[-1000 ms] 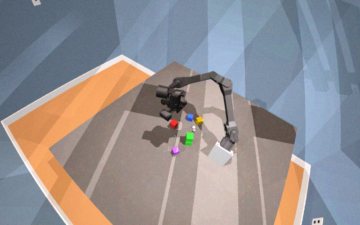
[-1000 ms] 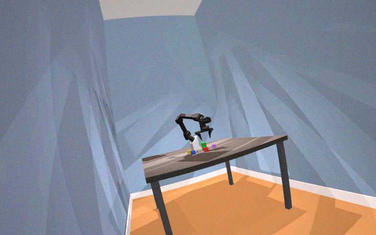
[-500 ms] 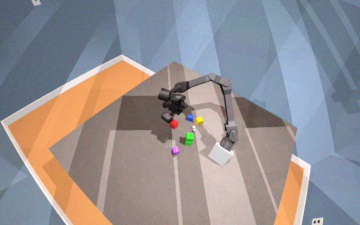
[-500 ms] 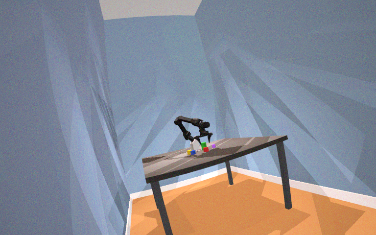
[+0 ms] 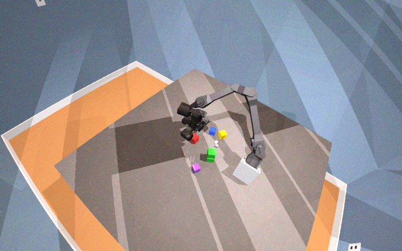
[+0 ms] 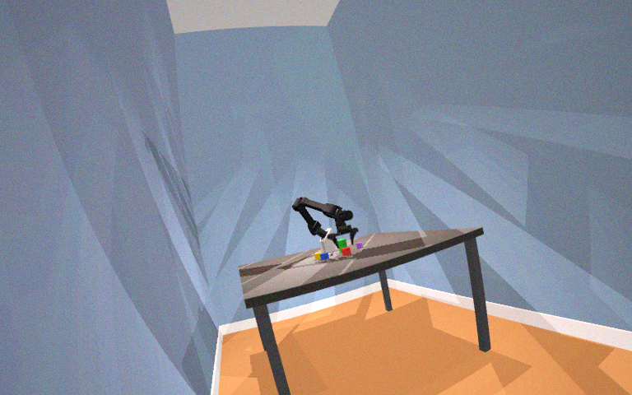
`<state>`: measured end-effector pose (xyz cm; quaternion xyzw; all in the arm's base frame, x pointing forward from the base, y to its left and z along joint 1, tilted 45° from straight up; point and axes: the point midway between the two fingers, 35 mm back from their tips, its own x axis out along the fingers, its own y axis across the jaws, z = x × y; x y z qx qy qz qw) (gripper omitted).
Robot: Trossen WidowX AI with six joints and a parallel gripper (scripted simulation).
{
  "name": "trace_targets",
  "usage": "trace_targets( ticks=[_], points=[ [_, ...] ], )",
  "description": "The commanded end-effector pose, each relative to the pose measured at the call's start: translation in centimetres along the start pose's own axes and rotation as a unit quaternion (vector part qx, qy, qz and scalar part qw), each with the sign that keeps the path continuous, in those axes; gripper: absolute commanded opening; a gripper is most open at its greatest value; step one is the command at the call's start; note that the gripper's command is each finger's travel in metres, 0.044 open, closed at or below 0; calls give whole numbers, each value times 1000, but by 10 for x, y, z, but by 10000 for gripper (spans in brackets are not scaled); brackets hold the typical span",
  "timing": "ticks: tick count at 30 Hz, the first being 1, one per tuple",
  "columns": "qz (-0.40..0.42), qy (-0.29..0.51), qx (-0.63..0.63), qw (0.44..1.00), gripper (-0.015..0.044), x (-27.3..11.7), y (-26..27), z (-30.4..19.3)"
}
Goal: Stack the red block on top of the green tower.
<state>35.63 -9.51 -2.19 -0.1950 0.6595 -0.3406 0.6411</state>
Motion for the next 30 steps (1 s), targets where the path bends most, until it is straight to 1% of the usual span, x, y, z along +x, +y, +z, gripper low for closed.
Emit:
trace_targets(
  ticks=[1,21,30],
  points=[
    [-3,3,-2,1000,440,8,-1,-2],
    [-4,3,-2,1000,440,41,-2,-3],
    [-4,3,-2,1000,440,42,-2,-3]
  ],
)
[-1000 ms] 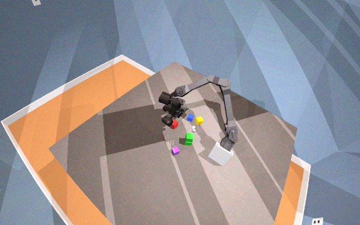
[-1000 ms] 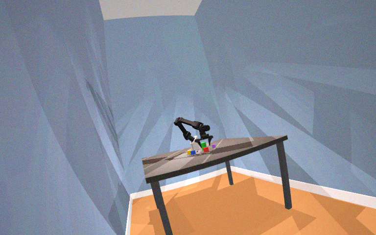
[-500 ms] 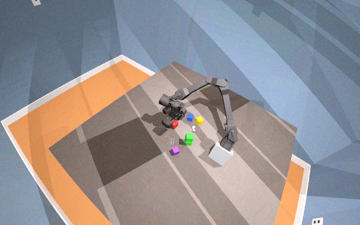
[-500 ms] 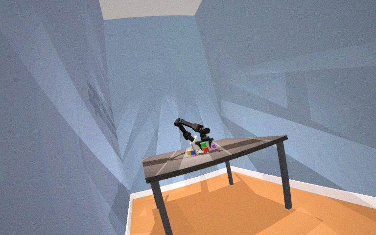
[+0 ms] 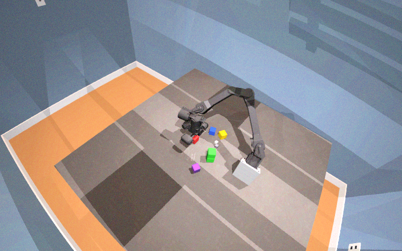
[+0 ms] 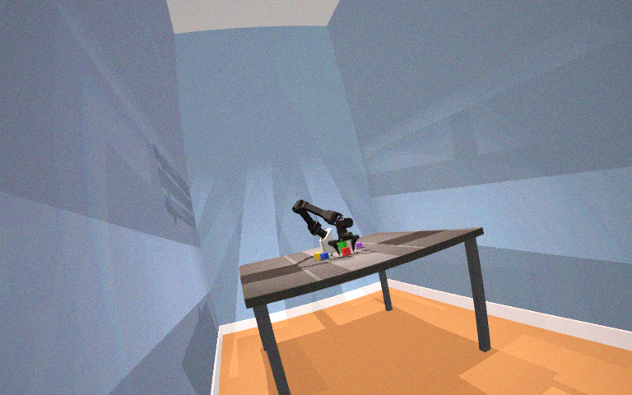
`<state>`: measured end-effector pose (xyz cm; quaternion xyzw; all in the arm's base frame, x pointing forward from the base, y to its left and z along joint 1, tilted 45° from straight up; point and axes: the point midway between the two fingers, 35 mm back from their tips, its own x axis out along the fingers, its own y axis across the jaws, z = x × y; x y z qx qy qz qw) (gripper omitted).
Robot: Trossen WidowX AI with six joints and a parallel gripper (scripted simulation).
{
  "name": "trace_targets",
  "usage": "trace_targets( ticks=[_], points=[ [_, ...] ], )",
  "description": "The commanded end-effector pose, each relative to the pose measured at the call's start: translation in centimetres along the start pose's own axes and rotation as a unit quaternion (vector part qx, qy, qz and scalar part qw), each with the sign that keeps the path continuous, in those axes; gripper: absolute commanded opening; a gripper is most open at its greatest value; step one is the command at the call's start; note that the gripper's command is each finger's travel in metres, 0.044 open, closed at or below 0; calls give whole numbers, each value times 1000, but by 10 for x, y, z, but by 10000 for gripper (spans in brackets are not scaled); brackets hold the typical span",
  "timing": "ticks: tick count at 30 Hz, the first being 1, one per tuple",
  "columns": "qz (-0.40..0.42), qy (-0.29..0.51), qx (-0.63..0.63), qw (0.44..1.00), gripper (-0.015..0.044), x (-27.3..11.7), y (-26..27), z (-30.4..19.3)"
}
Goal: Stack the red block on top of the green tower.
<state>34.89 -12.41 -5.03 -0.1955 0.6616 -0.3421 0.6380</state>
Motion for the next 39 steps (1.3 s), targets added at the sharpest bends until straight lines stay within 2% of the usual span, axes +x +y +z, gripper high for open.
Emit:
trace_targets(
  ticks=[1,6,15,23,29,39],
  points=[
    [-2,0,-1,1000,440,1,-1,0],
    [0,0,0,1000,440,0,-1,0],
    [0,0,0,1000,204,0,-1,0],
    [0,0,0,1000,150,0,-1,0],
    [-1,0,-1,1000,0,-20,0,0],
    [-1,0,-1,1000,0,-79,0,0]
  ],
)
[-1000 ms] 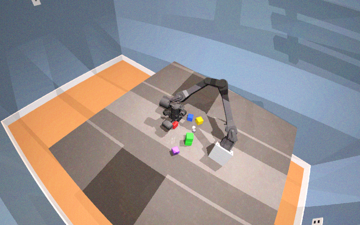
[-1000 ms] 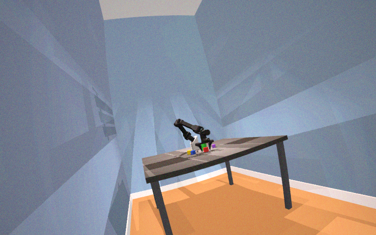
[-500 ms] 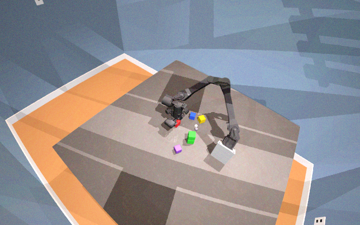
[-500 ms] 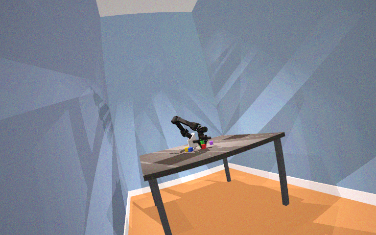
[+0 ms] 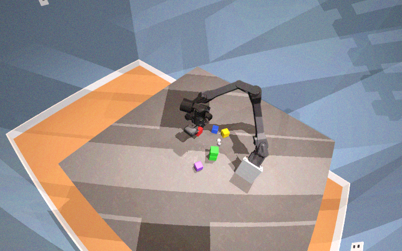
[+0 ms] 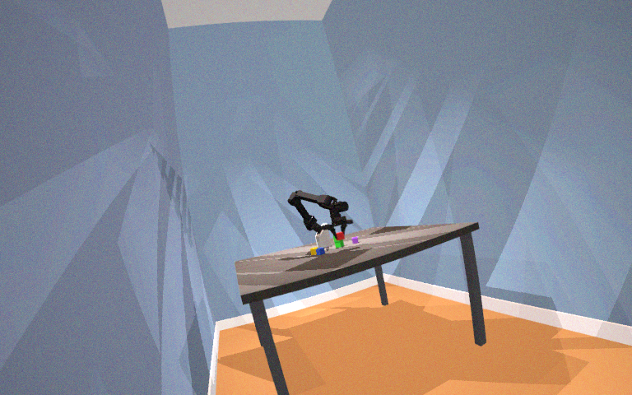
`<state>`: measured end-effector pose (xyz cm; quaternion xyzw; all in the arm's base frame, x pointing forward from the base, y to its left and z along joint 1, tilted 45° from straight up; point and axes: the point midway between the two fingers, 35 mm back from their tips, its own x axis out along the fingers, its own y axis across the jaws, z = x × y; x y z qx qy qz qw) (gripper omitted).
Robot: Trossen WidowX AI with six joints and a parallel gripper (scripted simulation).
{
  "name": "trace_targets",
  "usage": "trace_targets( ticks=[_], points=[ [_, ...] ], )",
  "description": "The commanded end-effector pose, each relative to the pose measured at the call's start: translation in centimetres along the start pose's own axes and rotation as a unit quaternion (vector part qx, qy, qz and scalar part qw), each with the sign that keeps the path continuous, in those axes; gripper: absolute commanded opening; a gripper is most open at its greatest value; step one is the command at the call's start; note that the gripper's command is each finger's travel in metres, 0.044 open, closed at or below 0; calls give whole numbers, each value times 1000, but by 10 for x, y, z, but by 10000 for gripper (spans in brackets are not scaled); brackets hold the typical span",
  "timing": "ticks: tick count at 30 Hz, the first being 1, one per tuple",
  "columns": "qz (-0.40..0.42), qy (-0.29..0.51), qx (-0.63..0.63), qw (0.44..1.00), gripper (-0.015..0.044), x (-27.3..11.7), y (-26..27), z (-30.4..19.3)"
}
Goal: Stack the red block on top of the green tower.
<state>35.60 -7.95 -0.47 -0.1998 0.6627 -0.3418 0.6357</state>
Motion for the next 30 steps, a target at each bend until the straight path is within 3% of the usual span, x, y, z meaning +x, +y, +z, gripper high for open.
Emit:
trace_targets(
  ticks=[1,7,15,30],
  points=[
    [3,-1,2,1000,0,-21,0,0],
    [3,-1,2,1000,0,-52,0,0],
    [4,-1,2,1000,0,-55,2,-2],
    [9,0,0,1000,0,-62,27,-66]
  ],
)
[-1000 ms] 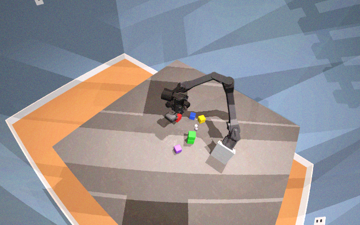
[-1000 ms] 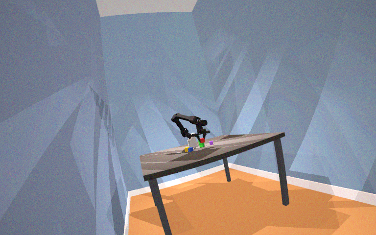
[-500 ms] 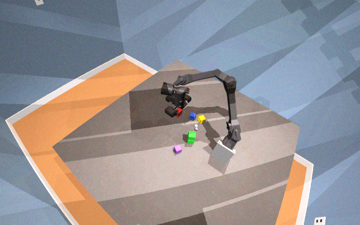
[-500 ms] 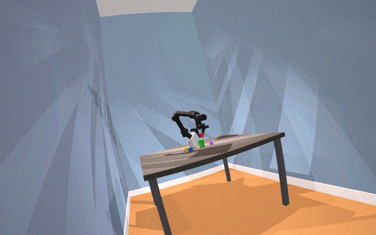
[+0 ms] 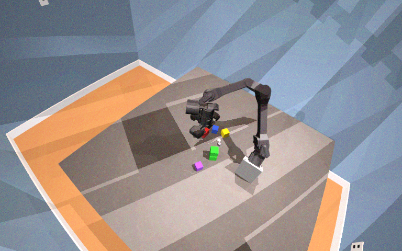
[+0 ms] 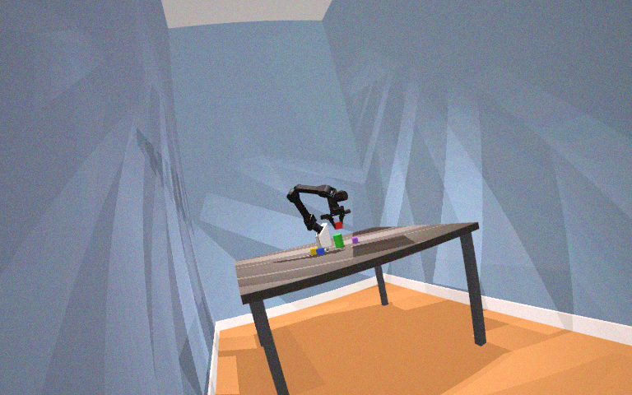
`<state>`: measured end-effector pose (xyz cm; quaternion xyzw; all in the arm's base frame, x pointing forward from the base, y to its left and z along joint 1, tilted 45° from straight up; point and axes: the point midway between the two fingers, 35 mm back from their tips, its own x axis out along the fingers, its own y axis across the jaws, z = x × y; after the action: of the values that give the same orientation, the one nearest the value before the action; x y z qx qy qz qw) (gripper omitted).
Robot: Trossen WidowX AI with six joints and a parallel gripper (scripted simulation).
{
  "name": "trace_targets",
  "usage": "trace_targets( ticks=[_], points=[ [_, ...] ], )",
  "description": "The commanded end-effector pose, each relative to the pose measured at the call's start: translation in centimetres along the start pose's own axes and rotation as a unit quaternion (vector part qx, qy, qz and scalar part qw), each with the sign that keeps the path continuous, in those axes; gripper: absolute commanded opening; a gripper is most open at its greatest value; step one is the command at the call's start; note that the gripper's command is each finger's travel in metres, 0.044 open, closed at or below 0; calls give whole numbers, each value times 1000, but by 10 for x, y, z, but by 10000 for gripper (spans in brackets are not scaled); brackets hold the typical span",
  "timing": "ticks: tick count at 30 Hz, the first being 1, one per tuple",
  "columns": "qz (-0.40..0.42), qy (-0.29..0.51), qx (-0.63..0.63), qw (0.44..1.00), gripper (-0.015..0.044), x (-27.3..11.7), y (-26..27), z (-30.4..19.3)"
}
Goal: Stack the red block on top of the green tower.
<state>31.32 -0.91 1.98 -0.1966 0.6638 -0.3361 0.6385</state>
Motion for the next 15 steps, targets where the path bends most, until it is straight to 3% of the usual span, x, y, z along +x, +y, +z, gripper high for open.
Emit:
trace_targets(
  ticks=[1,15],
  points=[
    [2,1,1,1000,0,0,4,-16],
    [0,3,1,1000,0,4,14,-79]
  ],
)
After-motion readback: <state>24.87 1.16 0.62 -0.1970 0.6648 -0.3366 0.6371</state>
